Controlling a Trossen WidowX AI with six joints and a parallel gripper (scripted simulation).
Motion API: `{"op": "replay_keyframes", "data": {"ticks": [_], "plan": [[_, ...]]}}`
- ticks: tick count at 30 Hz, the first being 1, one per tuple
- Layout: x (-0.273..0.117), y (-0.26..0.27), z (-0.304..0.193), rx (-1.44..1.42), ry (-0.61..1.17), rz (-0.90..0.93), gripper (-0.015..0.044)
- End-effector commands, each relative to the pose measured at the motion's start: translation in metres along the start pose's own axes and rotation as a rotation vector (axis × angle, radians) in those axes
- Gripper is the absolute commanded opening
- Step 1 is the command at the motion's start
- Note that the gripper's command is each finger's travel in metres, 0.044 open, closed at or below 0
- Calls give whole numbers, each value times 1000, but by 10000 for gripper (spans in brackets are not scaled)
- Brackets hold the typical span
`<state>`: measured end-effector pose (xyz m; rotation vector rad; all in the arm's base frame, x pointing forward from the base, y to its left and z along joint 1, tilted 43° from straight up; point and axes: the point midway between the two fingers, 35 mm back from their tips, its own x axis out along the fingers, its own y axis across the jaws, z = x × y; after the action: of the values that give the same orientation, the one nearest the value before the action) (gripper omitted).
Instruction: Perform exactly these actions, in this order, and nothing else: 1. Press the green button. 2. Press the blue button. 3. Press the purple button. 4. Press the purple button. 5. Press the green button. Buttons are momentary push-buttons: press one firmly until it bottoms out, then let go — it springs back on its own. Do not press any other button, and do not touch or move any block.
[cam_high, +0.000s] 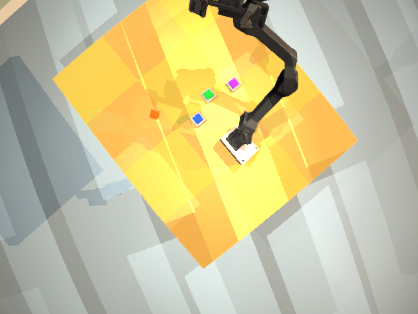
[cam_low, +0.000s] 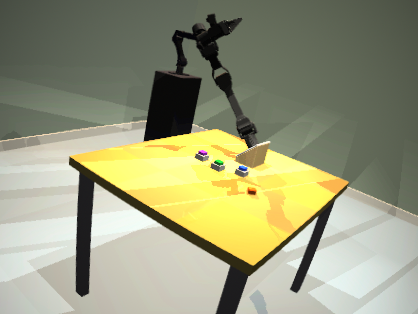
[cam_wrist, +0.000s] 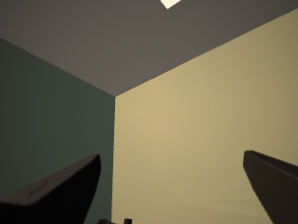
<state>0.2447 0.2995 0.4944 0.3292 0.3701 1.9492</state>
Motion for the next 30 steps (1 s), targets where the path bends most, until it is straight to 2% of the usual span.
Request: {"op": "replay_keyframes", "data": {"ticks": [1,3,5,10,15,23,30], "plan": [[0,-4,0,16,-12,-10,400],[-3,-33,-2,140,-101,-103,400],[-12,-83,-18,327,-212,-277,400],[-29,-133,-50,512,-287,-497,400],[-57,-180,-107,703,-311,-780,400],[-113,-209,-217,937,-205,-1250,400],[-172,-185,-317,1073,68,-1683,400]]}}
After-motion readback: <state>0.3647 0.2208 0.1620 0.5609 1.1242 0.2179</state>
